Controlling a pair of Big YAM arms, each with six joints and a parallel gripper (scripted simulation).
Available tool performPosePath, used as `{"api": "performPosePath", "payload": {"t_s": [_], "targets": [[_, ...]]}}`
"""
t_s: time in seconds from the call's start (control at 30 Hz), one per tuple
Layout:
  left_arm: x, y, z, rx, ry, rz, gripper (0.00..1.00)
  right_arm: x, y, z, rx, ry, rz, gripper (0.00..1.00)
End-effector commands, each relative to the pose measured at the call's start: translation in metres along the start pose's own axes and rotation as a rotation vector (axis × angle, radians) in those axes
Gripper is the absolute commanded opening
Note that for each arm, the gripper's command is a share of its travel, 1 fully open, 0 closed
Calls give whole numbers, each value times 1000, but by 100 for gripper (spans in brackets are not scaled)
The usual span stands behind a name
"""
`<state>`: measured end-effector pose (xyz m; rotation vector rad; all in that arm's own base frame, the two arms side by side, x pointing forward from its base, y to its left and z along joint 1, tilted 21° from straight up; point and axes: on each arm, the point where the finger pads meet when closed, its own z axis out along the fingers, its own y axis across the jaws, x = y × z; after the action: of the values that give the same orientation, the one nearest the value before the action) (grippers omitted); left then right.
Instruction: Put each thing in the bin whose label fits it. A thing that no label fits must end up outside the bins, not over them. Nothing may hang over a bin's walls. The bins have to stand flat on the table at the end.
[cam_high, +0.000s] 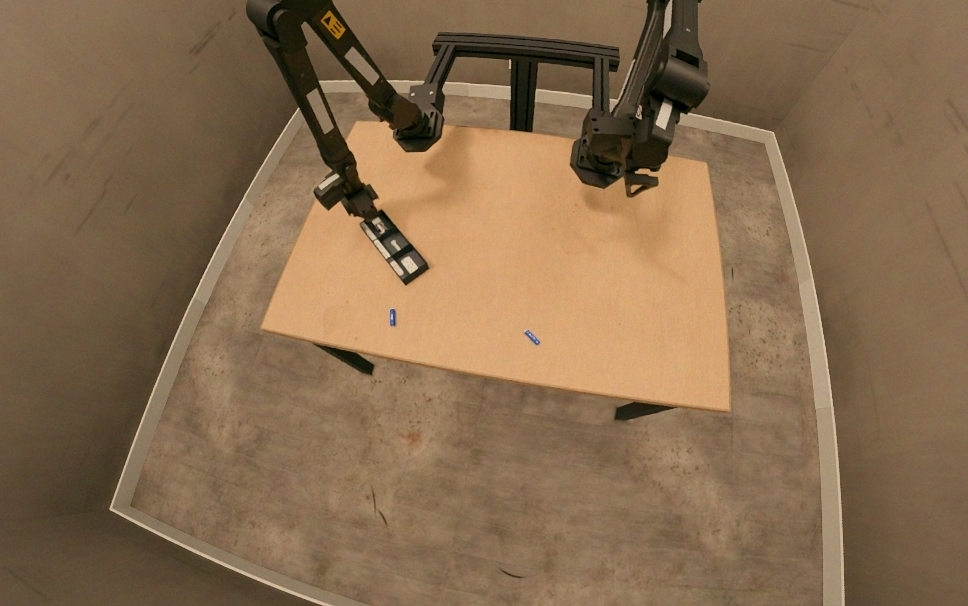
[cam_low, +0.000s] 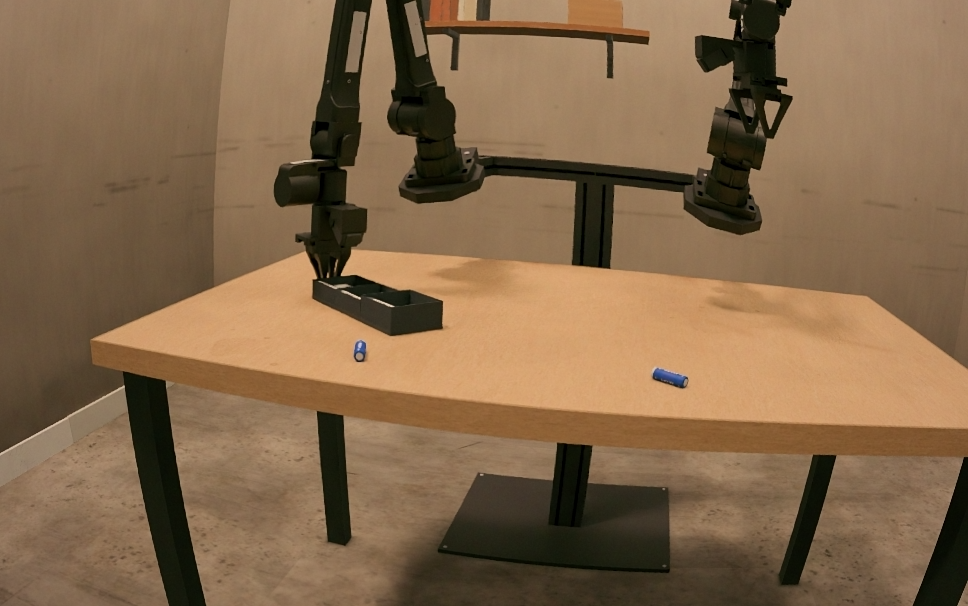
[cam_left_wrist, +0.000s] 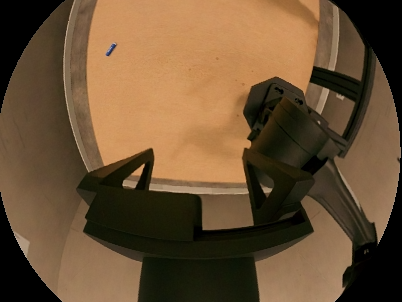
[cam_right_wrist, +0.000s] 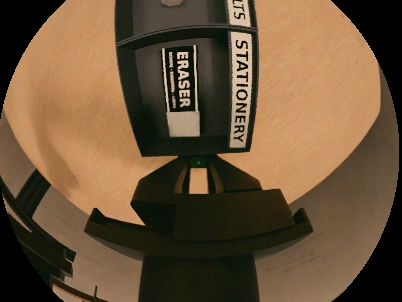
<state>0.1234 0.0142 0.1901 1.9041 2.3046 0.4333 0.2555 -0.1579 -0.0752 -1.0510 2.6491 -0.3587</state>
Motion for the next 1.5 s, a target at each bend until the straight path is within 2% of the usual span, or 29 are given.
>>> {"api": "performPosePath", "payload": {"t_s": [0.0, 0.73, 0.87, 1.4, 1.47], "targets": [[1, 15, -30, -67, -22, -9, 100, -7, -10, -2, 31, -9, -4, 11], [1, 15, -30, -67, -22, -9, 100, -8, -12, -4, 31, -9, -4, 11], [1, 15, -30, -67, -22, -9, 100, -2, -1, -17, 7, -1, -8, 11], [1, 15, -30, -67, -22, -9, 100, -1, -10, -65, 23, -4, -4, 11], [1, 15, -30, -67, -22, -9, 100, -1, -9, -66, 21, -3, -4, 11]]}}
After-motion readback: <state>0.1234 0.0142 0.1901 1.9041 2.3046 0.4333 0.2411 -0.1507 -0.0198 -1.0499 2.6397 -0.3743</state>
